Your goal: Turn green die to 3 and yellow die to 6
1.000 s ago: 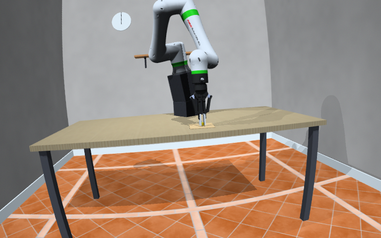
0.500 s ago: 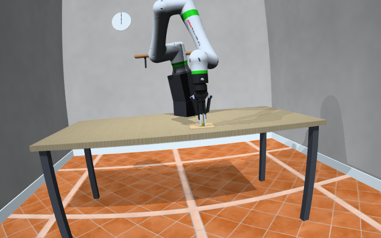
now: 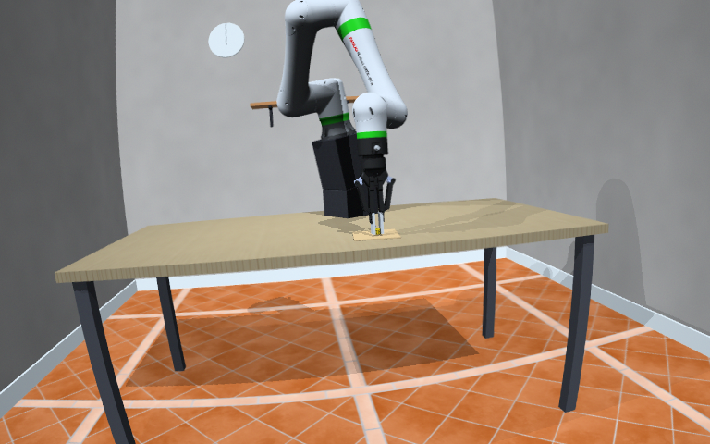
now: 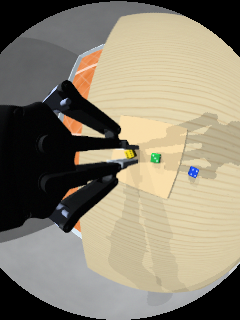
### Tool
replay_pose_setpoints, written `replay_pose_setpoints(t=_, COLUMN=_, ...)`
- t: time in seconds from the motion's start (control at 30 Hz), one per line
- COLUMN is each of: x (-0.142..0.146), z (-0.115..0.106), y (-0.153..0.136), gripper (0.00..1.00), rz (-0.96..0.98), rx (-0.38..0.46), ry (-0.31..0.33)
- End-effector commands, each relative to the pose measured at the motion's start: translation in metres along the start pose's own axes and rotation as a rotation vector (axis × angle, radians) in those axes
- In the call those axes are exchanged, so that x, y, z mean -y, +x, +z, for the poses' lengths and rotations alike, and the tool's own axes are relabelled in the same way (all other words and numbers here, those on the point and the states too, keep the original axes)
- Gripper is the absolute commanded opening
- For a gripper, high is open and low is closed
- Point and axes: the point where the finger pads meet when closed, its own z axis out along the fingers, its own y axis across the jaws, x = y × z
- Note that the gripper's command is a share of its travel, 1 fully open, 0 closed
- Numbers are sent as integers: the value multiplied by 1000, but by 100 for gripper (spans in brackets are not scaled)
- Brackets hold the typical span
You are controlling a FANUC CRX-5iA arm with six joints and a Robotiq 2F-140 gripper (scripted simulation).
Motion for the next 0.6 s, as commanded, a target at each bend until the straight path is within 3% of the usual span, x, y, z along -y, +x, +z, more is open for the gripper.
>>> replay_pose_setpoints(t=0.0, x=0, z=0, y=0, gripper=7, rz=0, rx=0, ry=0)
replay_pose_setpoints(t=0.57, x=0, z=2, y=0, gripper=7, rz=0, rx=0, ry=0)
